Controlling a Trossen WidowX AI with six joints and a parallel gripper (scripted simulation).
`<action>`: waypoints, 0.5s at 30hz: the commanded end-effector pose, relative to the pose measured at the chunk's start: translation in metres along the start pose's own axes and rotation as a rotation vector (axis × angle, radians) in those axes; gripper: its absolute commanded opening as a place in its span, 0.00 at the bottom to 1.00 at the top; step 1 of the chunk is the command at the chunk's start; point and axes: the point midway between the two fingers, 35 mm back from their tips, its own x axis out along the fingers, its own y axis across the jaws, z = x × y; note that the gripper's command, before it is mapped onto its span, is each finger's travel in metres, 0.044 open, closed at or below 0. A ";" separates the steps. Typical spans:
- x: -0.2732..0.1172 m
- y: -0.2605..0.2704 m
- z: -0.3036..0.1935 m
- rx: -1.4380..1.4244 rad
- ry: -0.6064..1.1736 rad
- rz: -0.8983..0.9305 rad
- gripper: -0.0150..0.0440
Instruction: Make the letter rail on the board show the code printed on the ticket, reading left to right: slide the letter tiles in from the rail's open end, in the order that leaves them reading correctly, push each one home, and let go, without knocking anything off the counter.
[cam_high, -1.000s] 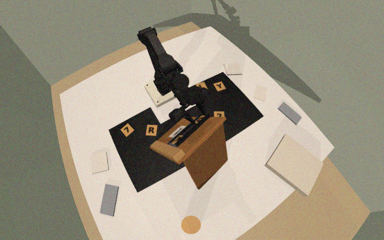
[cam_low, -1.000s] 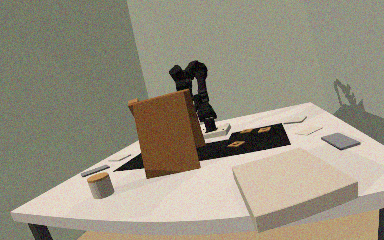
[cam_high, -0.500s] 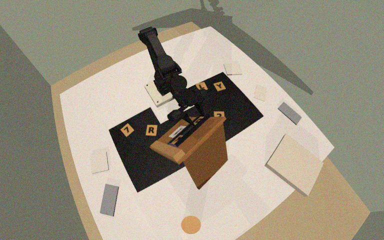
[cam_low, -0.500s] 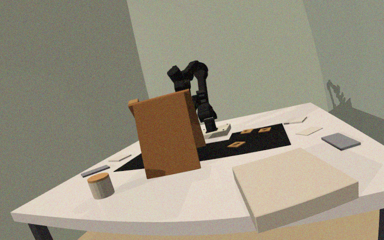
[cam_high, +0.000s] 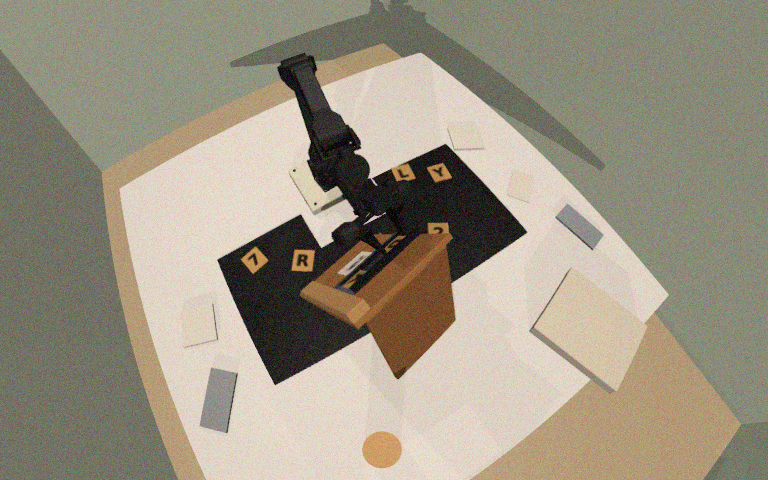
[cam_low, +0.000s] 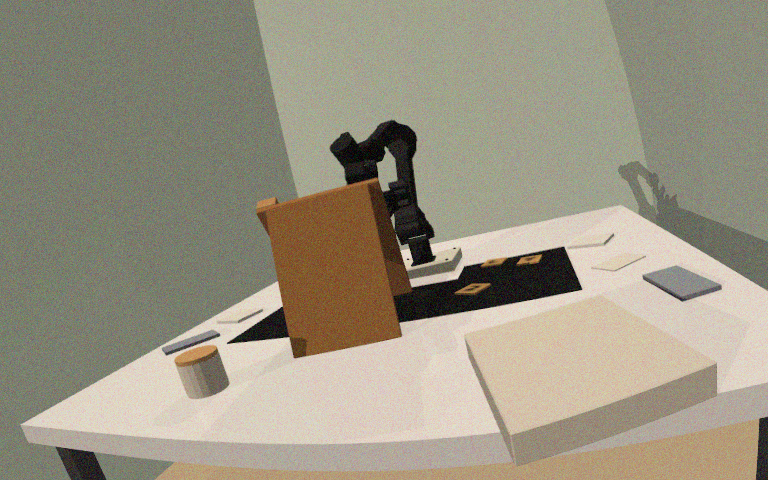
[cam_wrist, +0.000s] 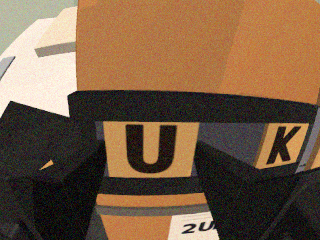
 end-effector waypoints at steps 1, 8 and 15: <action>0.000 -0.002 0.000 -0.005 0.001 0.006 0.25; 0.000 -0.005 0.000 -0.006 0.001 0.006 0.25; 0.000 -0.009 0.000 -0.006 0.001 0.006 0.25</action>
